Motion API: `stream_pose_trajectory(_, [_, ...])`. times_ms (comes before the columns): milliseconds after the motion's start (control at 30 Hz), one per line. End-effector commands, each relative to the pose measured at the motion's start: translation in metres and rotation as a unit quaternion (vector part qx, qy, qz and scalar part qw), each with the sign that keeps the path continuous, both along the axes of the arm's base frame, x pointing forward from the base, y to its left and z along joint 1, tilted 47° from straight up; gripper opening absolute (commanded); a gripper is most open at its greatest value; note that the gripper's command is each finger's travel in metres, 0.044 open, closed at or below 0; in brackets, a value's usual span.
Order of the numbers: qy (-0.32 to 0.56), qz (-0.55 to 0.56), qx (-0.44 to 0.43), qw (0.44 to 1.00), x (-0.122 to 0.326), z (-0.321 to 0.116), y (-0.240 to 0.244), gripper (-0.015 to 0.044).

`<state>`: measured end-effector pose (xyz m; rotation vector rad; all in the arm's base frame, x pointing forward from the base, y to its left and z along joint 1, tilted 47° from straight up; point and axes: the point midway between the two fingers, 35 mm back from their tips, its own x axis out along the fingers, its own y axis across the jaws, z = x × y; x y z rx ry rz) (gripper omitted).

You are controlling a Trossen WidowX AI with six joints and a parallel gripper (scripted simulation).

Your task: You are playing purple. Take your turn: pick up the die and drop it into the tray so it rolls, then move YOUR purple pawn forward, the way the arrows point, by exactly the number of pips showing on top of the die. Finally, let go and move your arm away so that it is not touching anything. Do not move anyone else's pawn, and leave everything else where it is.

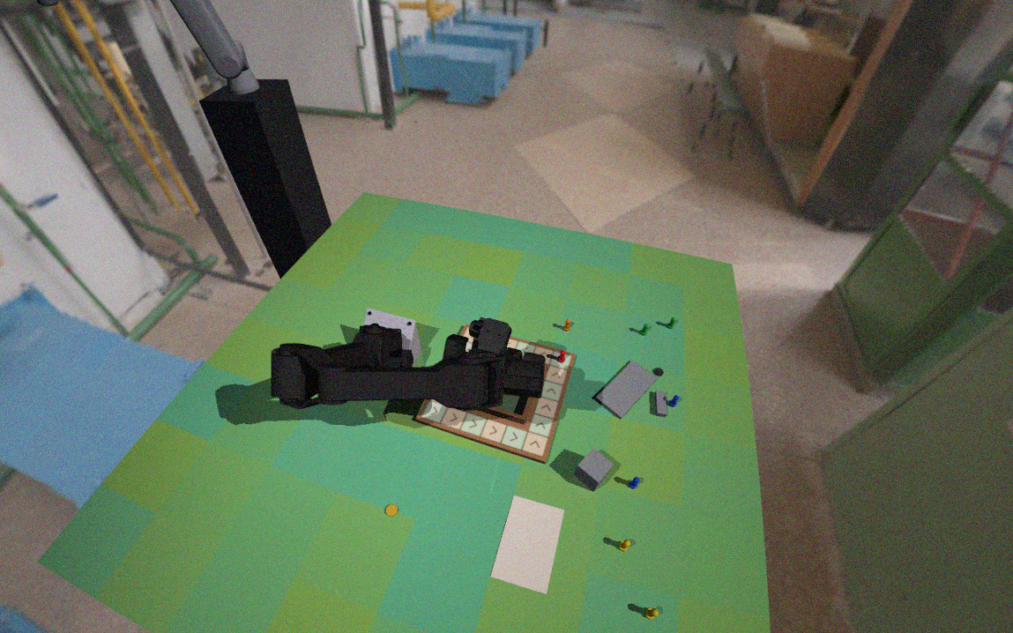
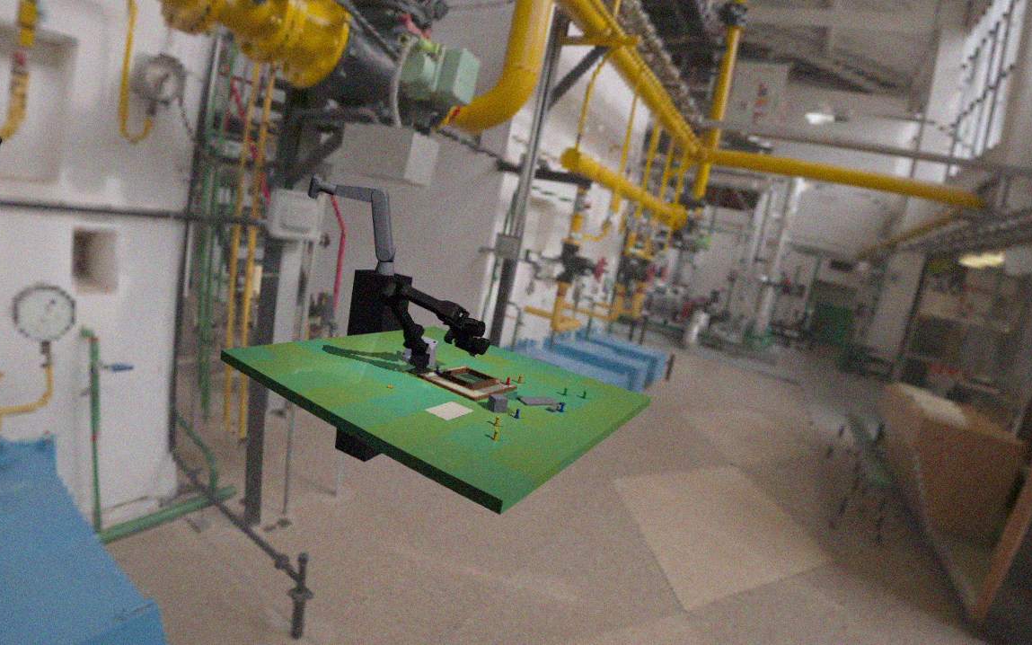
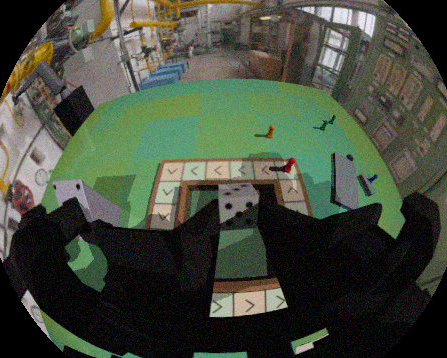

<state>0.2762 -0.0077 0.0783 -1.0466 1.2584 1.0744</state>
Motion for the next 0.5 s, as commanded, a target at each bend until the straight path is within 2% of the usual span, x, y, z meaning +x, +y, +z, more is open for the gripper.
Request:
stream_pose_trajectory(0, [0.000, 0.000, 0.000, 1.000, 0.000, 0.000, 0.000, 0.0000])
stream_pose_trajectory(67, [0.000, 0.000, 0.000, 1.000, 0.000, 0.000, 0.000, 0.0000])
stream_pose_trajectory(367, [0.000, 0.000, 0.000, 1.000, 0.000, 0.001, 0.002, 0.0236])
stream_pose_trajectory(467, [-0.001, -0.002, 0.003, 1.000, 0.005, 0.021, 0.022, 0.0315])
